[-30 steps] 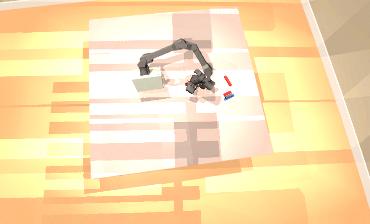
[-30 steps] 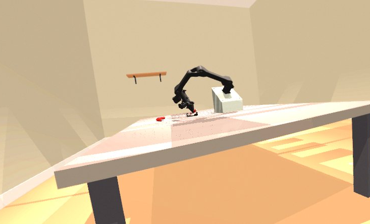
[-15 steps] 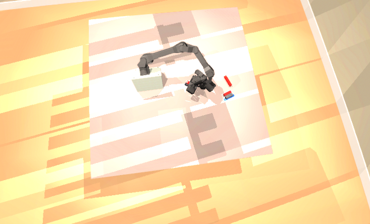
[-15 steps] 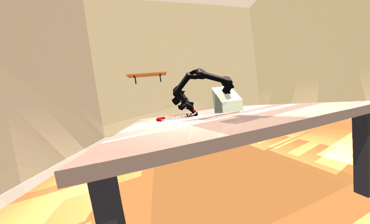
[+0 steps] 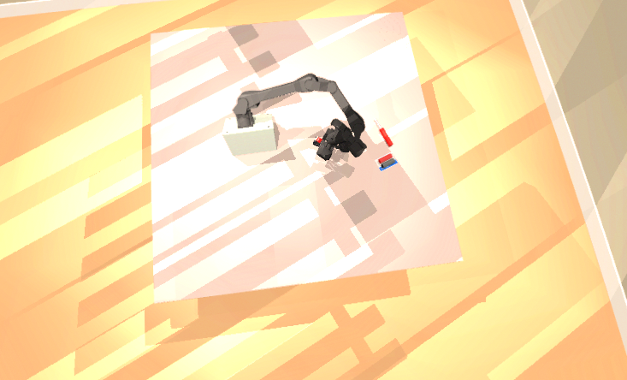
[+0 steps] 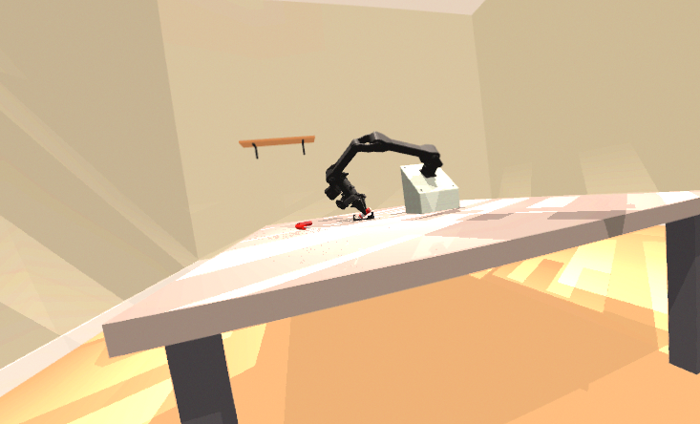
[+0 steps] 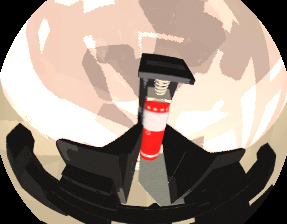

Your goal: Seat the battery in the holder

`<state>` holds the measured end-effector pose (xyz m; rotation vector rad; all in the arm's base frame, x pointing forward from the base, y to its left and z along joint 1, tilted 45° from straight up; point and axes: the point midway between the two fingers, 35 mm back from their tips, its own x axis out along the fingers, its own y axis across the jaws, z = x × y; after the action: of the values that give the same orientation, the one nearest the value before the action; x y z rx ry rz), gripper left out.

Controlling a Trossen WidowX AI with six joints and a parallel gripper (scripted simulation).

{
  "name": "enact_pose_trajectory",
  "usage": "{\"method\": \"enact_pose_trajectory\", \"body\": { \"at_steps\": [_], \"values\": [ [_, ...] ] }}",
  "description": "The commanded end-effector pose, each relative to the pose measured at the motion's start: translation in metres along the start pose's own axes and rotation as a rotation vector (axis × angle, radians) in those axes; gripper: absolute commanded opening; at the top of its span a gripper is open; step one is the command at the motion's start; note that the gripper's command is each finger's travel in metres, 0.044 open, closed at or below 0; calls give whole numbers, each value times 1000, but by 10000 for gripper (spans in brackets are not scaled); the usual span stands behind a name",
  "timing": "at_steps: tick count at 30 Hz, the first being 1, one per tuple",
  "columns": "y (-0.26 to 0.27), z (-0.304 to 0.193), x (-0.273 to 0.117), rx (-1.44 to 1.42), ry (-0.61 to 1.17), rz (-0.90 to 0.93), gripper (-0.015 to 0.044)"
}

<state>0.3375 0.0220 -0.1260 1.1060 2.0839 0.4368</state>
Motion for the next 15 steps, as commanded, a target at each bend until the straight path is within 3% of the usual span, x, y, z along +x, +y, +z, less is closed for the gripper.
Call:
{"method": "enact_pose_trajectory", "body": {
  "at_steps": [1,15],
  "values": [
    [0,2,-1,-7,-1,-6,67],
    [0,8,-4,-7,0,-5,67]
  ]
}}
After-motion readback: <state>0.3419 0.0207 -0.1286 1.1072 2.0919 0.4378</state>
